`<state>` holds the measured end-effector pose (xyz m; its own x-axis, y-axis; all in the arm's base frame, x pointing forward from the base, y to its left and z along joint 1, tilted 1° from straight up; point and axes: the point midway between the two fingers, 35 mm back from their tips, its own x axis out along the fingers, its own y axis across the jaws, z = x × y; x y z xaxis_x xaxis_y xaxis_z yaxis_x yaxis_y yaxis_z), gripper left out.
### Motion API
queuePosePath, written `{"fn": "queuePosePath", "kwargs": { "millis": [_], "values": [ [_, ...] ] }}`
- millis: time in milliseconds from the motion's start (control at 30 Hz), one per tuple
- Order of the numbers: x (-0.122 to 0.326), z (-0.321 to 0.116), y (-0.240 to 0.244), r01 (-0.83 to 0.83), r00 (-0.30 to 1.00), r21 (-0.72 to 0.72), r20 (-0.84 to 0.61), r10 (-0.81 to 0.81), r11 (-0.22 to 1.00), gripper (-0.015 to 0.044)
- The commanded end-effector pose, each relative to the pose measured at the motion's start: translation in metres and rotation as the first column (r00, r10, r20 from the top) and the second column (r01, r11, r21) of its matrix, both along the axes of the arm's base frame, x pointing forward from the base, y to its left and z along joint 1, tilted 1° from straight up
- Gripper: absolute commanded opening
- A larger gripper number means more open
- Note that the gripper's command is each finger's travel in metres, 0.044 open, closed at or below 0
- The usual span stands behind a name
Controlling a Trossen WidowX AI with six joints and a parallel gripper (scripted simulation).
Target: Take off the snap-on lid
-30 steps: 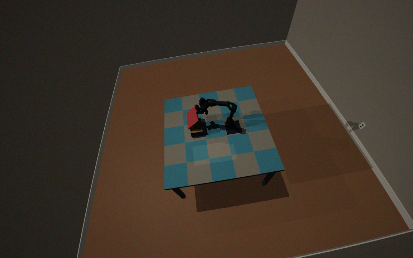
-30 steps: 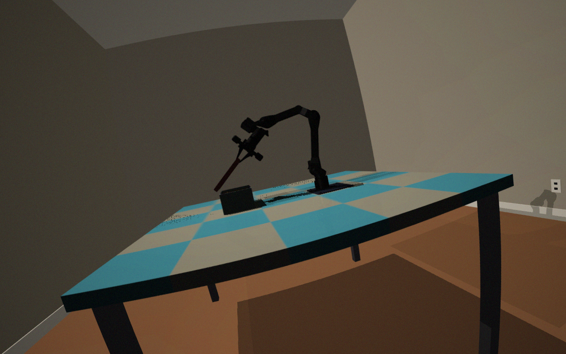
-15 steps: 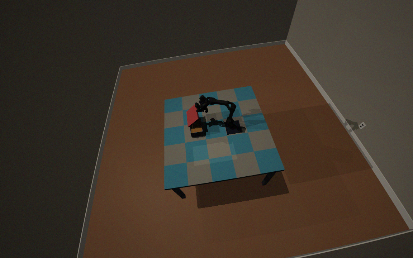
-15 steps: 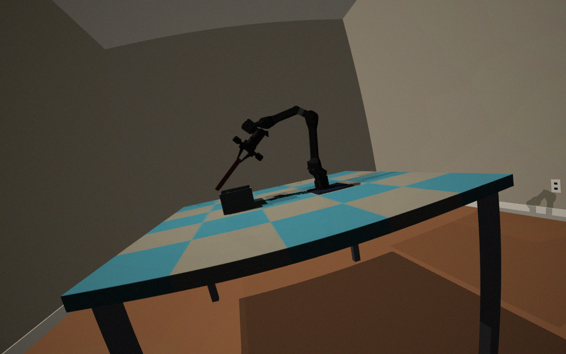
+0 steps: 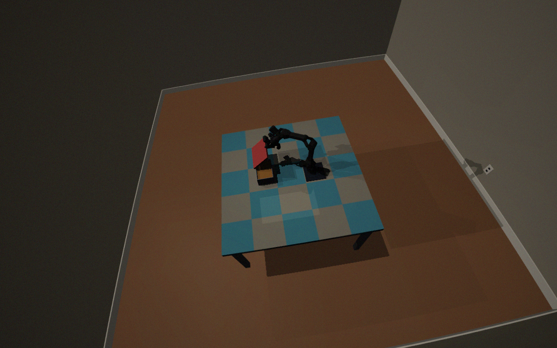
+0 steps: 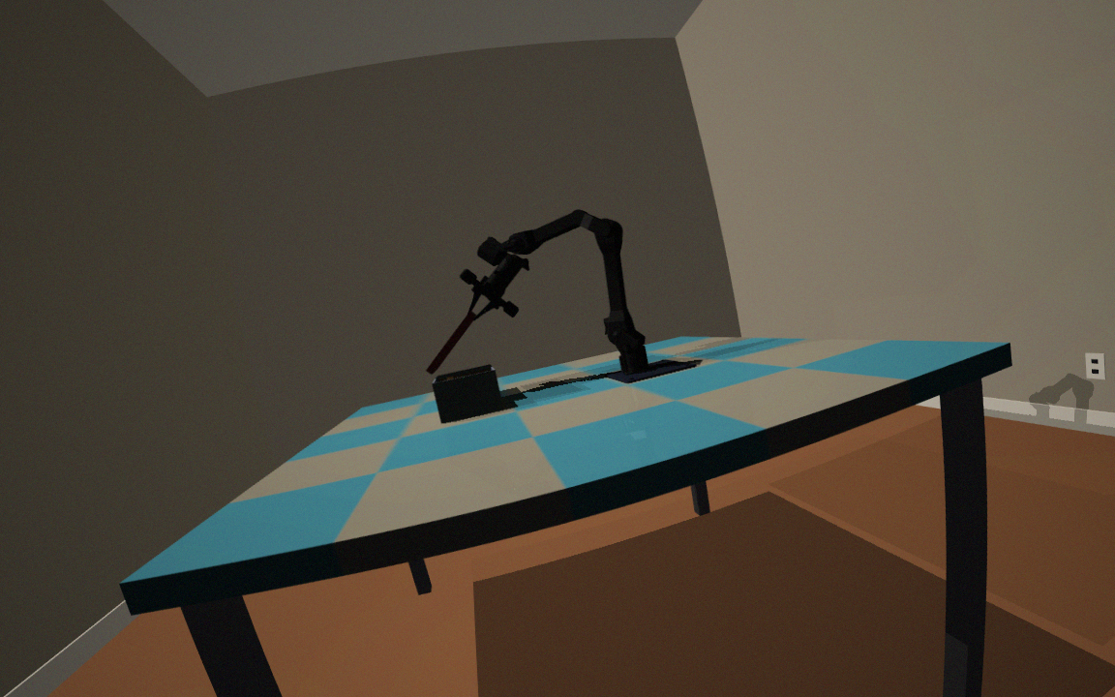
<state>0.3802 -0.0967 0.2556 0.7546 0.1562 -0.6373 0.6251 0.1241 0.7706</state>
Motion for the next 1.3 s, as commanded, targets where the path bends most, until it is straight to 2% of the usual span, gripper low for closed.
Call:
{"fn": "queuePosePath", "kwargs": {
  "millis": [0, 1267],
  "values": [
    [0.002, 0.007, -0.008, -0.006, 1.0, -0.006, 0.021, 0.006, 1.0, 0.0],
    [0.007, 0.008, -0.083, -0.006, 1.0, -0.012, 0.021, 0.006, 1.0, 0.0]
  ]
}}
